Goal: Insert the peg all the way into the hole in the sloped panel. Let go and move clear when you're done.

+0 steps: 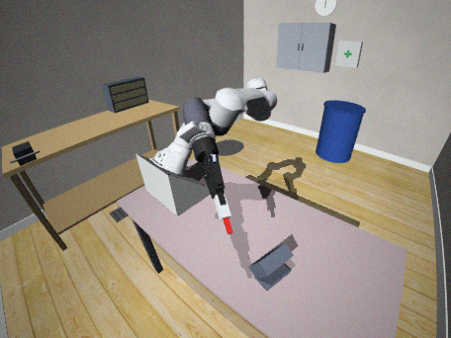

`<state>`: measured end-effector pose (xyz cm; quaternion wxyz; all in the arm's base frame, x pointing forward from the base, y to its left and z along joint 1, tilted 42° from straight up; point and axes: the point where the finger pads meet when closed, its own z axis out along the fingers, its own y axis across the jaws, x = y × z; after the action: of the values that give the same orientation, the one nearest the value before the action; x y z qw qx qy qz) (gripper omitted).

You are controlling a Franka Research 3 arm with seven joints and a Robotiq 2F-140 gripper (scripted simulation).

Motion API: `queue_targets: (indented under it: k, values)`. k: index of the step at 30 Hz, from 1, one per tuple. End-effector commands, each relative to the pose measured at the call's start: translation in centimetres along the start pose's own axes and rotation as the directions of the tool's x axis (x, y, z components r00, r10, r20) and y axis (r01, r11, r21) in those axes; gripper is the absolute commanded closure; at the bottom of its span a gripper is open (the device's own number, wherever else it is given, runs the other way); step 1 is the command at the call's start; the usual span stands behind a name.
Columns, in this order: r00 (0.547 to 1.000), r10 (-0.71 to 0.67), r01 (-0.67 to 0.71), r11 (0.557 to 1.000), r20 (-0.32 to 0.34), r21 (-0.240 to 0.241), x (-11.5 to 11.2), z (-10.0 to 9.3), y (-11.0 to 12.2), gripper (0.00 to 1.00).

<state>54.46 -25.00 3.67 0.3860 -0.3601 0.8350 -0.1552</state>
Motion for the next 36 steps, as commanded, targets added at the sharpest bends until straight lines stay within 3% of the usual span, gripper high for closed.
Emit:
queue_targets:
  k: [1, 36]
  values:
    - [0.999, -0.044, 0.044, 0.999, 0.027, 0.008, -0.9, 0.6, 1.0, 1.0]
    - [0.985, -0.084, 0.081, 0.996, 0.152, 0.025, -6.0, 2.5, 10.7, 1.0]
